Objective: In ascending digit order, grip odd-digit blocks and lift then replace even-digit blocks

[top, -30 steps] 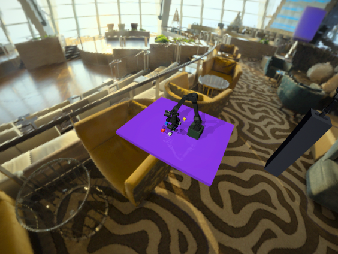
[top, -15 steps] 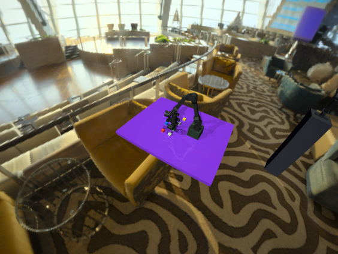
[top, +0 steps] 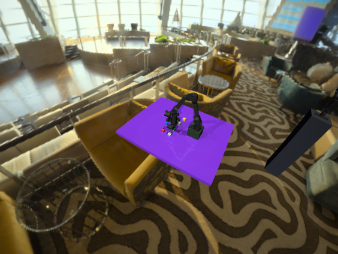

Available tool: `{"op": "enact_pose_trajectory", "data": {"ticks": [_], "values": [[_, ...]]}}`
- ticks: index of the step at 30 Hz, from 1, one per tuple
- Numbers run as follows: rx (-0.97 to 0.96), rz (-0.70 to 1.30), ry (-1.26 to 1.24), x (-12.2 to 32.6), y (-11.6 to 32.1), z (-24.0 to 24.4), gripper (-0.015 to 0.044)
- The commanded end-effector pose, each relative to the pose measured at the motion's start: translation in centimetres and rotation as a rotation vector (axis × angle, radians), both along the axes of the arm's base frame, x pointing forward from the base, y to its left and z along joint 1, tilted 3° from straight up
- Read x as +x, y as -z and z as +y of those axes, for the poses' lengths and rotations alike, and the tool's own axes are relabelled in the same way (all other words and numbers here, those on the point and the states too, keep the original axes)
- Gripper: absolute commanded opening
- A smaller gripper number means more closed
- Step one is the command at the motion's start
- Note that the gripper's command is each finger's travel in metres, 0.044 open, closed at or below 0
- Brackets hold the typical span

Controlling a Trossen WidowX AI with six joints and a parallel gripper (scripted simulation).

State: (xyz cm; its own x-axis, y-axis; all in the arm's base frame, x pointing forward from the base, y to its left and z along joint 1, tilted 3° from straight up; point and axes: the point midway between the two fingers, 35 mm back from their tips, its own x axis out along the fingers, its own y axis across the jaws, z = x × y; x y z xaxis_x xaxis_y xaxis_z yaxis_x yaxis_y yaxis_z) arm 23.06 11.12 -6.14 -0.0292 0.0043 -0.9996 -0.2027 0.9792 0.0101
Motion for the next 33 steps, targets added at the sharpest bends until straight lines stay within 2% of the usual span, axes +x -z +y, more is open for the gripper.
{"op": "enact_pose_trajectory", "data": {"ticks": [1,21,33], "values": [[0.006,-0.006,0.004,0.2,-0.6,0.1,0.0120],[0.006,-0.006,0.004,0.2,-1.3,0.1,0.0120],[0.006,-0.006,0.004,0.1,0.1,0.1,0.0120]]}}
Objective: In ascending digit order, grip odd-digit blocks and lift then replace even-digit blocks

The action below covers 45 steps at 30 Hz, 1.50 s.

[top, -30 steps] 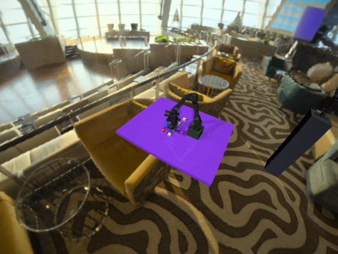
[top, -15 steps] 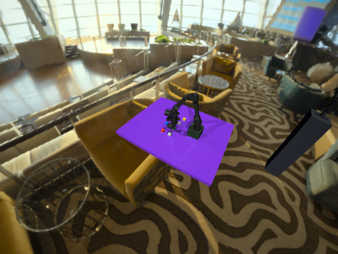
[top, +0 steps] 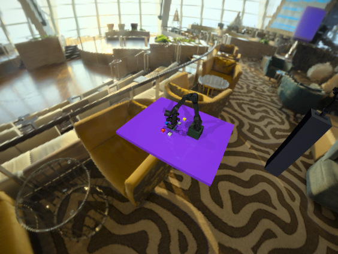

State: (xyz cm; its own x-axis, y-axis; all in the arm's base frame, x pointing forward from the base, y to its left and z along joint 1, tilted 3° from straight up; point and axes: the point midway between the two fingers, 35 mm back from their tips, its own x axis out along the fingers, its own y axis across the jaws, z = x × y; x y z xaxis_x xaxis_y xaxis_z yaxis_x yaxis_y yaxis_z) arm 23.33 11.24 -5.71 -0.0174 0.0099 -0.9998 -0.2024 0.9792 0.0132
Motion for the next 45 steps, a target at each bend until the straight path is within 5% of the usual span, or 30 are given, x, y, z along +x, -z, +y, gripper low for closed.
{"op": "enact_pose_trajectory", "data": {"ticks": [1,12,23,34,40,45], "values": [[0.000,0.006,0.003,-0.1,0.6,0.0,0.0120],[0.000,0.006,0.003,-0.2,0.7,0.0,0.0120],[0.000,0.006,0.003,-0.2,0.7,0.0,0.0400],[0.000,0.006,0.003,0.0,-3.0,0.0,0.0400],[0.000,0.005,0.003,0.2,-10.7,-0.1,0.0242],[0.000,0.005,0.003,0.2,-11.1,-0.1,0.0120]]}}
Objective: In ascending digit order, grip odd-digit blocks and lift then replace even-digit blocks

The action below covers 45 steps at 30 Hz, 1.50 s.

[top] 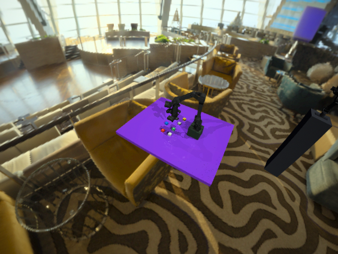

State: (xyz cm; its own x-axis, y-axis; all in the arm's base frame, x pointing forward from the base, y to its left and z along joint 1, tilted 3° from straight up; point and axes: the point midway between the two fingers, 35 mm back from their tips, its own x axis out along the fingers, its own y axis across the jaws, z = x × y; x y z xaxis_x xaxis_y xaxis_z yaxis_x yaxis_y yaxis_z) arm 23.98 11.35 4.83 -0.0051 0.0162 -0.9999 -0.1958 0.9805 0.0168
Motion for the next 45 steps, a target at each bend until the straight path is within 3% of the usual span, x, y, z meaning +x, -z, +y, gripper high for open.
{"op": "enact_pose_trajectory", "data": {"ticks": [1,10,20,25,31,36,45], "values": [[-0.006,0.017,-0.004,-0.5,-0.5,-0.2,0.0120],[-0.006,0.017,-0.004,-0.4,-0.5,-0.4,0.0120],[-0.016,0.015,-0.003,2.0,-0.4,-12.1,0.0120],[-0.017,0.015,-0.003,1.9,-0.4,-12.9,0.0120],[-0.017,0.016,-0.003,1.8,7.4,-12.9,0.0278],[-0.017,0.016,-0.003,1.7,7.7,-12.9,0.0400],[-0.017,0.016,-0.003,1.7,8.9,-12.9,0.0400]]}}
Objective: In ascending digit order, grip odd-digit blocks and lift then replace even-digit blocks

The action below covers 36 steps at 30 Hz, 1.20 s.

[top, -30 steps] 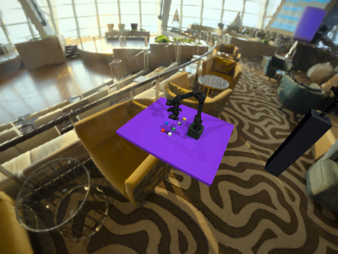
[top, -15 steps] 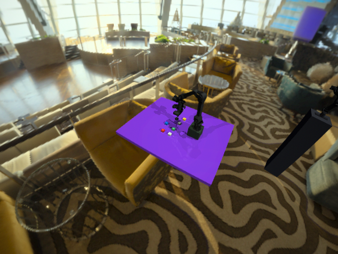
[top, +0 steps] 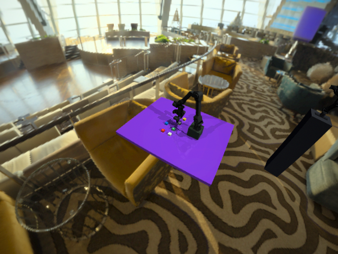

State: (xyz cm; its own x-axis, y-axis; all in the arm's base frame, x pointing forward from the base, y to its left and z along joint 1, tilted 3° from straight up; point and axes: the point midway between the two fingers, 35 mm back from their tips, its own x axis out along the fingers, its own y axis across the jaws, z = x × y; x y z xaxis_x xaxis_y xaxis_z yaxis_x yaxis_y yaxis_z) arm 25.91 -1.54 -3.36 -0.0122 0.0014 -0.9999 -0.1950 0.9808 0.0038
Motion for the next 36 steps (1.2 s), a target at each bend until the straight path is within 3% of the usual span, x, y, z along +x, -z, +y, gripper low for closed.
{"op": "enact_pose_trajectory", "data": {"ticks": [1,17,28,36], "values": [[-0.002,0.009,-0.004,-0.2,0.9,0.0,0.0400],[-0.002,0.009,-0.004,-0.4,3.1,0.0,0.0400],[-0.002,0.009,-0.004,-0.4,3.1,0.0,0.0120],[-0.002,0.009,-0.004,-0.4,3.1,0.0,0.0120]]}}
